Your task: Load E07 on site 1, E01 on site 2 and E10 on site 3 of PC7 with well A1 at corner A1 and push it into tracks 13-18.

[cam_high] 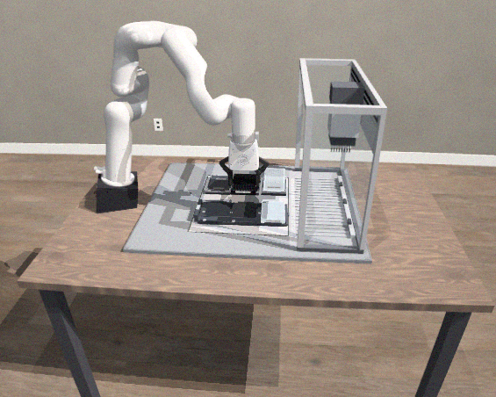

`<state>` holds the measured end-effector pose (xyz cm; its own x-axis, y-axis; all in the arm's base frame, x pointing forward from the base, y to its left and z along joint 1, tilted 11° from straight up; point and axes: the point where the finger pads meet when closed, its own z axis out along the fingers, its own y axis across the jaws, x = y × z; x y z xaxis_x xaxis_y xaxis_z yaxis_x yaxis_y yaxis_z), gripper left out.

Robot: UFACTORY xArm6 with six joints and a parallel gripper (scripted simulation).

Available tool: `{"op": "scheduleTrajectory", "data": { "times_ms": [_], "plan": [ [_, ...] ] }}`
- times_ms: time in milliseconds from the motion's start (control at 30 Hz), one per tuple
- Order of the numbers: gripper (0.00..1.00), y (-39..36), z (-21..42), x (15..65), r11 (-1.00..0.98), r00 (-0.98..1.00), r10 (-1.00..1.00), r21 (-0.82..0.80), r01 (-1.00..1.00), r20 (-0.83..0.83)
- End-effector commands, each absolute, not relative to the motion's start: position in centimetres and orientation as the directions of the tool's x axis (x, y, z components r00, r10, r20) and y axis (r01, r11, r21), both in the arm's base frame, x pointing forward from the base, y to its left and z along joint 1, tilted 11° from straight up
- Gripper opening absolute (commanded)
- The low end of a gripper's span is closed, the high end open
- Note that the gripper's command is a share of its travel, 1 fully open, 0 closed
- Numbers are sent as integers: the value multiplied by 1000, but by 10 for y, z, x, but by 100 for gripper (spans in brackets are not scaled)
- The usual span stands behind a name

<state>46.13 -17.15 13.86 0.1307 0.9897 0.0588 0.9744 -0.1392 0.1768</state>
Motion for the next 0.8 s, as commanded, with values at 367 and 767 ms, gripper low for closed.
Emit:
{"op": "scheduleTrajectory", "data": {
  "times_ms": [367, 767],
  "plan": [
    [0, -172, 135, 463, -139, 131, 990, 180, 974, 58],
    [0, -172, 119, 466, -139, 131, 990, 180, 974, 58]
  ]
}}
